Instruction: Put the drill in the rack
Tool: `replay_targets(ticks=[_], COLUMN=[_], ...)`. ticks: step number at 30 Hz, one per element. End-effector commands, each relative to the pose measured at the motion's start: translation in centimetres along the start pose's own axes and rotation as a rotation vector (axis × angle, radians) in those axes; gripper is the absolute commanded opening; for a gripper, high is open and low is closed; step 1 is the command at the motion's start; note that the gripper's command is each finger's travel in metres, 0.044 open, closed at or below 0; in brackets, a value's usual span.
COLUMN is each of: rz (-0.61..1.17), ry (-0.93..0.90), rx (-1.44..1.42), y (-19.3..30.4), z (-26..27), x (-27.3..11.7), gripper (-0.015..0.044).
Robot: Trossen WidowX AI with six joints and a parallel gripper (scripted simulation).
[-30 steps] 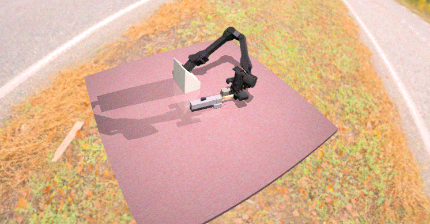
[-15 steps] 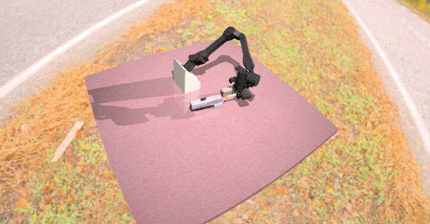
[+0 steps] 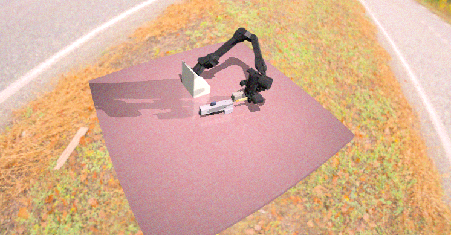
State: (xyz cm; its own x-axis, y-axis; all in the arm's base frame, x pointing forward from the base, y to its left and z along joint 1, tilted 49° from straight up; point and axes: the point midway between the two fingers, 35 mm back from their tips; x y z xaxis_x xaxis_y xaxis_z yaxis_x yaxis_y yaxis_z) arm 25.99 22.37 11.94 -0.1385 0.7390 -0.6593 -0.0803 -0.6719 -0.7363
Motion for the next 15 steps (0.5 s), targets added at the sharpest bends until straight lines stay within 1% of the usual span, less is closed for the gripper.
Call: replay_targets(ticks=[1,15], rz=[-0.001,0.000], ry=[0.005,0.005], rx=[-0.004,-0.004], y=[0.01,0.21], z=[-0.01,0.02], x=[-0.33,-0.88], gripper=[0.0000,0.0000])
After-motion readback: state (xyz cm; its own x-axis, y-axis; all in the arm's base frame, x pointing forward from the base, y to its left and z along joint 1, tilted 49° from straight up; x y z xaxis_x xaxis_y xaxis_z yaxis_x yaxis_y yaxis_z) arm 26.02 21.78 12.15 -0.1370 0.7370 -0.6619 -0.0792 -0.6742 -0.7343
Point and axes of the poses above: the point midway between the two fingers, 35 mm back from their tips, its own x axis out along the fingers, its own z axis across the jaws, y = z × x, and after that the axes turned 3 degrees about x, right-handed
